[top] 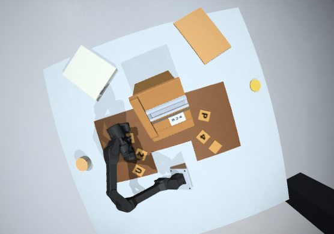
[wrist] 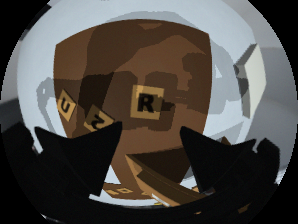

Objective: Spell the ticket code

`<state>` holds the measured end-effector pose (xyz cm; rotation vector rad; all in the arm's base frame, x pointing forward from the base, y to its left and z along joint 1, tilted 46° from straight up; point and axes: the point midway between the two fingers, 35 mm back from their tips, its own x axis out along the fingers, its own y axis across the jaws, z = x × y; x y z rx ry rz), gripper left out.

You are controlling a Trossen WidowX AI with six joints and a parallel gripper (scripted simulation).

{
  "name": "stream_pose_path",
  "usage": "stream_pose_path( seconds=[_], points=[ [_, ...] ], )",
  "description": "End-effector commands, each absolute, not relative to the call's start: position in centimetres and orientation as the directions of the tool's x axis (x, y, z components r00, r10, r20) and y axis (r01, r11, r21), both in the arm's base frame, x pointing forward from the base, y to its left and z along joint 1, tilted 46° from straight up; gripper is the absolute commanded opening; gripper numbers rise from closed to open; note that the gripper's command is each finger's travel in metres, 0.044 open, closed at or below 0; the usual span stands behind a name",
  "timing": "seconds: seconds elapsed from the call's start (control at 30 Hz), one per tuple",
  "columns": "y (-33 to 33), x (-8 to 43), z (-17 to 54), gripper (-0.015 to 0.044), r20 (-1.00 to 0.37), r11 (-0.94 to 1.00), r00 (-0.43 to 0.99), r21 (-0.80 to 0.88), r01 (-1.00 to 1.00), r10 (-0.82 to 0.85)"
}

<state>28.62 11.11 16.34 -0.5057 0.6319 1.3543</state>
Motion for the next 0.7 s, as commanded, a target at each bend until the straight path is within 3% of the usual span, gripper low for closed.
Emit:
stream_pose_path(
  seconds=[0.0, 0.67],
  points=[
    [13.3, 28.0, 16.2, 0.034, -0.687, 0.137, 0.053, 0.069, -0.988, 0.725],
    [15.7, 28.8, 14.0, 0.034, -0.686, 0.137, 0.053, 0.068, -0.988, 0.726]
  ],
)
